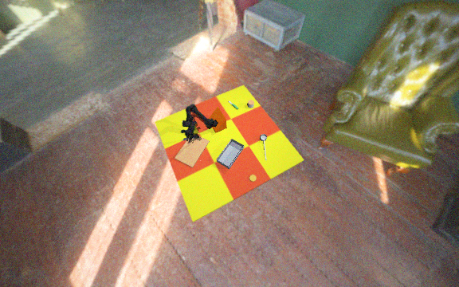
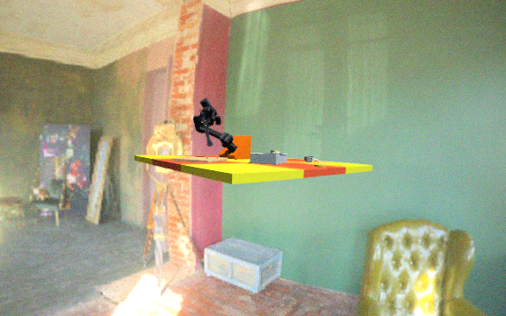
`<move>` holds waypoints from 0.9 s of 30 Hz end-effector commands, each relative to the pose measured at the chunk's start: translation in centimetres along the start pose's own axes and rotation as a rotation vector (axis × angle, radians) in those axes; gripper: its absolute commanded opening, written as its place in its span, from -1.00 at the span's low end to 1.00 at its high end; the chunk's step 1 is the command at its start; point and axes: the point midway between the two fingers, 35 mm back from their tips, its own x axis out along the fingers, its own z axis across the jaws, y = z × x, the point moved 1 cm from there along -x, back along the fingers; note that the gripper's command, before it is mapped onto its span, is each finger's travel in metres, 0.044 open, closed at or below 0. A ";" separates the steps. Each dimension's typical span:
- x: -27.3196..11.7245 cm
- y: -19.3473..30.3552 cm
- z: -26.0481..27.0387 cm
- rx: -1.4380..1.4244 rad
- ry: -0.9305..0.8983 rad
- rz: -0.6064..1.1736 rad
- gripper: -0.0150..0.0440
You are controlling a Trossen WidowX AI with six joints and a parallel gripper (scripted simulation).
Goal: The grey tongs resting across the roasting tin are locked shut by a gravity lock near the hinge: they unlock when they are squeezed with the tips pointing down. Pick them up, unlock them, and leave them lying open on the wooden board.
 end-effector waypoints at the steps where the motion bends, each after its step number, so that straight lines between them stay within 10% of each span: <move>1: -0.6 0.6 -0.3 0.010 0.016 -0.043 -1.00; 27: -1.2 1.5 -0.5 0.025 0.038 -0.082 -1.00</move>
